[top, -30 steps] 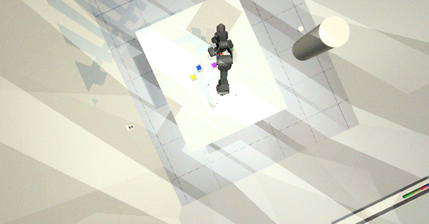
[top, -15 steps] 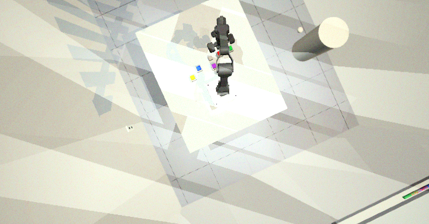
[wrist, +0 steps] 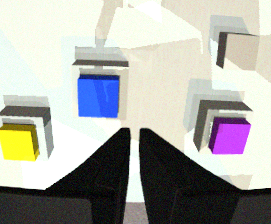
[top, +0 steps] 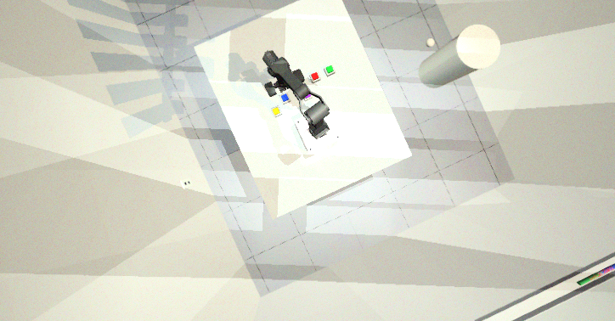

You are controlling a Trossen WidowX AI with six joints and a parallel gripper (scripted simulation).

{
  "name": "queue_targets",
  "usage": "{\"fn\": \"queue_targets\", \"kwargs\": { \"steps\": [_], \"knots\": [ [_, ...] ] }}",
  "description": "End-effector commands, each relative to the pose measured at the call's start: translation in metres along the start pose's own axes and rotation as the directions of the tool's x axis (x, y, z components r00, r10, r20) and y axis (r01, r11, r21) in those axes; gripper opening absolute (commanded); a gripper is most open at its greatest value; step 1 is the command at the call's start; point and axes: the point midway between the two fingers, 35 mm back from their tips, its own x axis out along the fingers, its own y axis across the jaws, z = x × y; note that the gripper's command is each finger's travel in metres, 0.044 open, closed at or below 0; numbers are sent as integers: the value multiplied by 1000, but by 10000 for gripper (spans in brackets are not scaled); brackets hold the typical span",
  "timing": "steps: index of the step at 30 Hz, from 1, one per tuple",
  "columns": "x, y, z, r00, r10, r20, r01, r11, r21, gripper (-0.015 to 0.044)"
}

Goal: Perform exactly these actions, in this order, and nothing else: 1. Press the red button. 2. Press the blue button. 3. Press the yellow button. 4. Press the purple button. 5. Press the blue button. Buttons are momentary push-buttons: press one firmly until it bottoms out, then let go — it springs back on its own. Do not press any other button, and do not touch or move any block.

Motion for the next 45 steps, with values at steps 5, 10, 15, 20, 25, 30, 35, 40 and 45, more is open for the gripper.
{"fn": "queue_targets", "kwargs": {
  "steps": [5,10,15,20,25,30,35,40,45],
  "knots": [
    [14,26,-14,1000,-1,6,1,1000,9,20],
    [61,26,-15,1000,-1,6,1,1000,9,20],
    [64,26,-15,1000,-1,6,1,1000,9,20],
    [72,26,-15,1000,-1,6,1,1000,9,20],
    [80,26,-15,1000,-1,6,1,1000,9,20],
    [89,26,-15,1000,-1,5,1,1000,9,20],
    [96,25,-16,1000,-1,5,1,1000,9,20],
    [96,25,-16,1000,-1,5,1,1000,9,20],
    [96,25,-16,1000,-1,5,1,1000,9,20]
  ]
}}
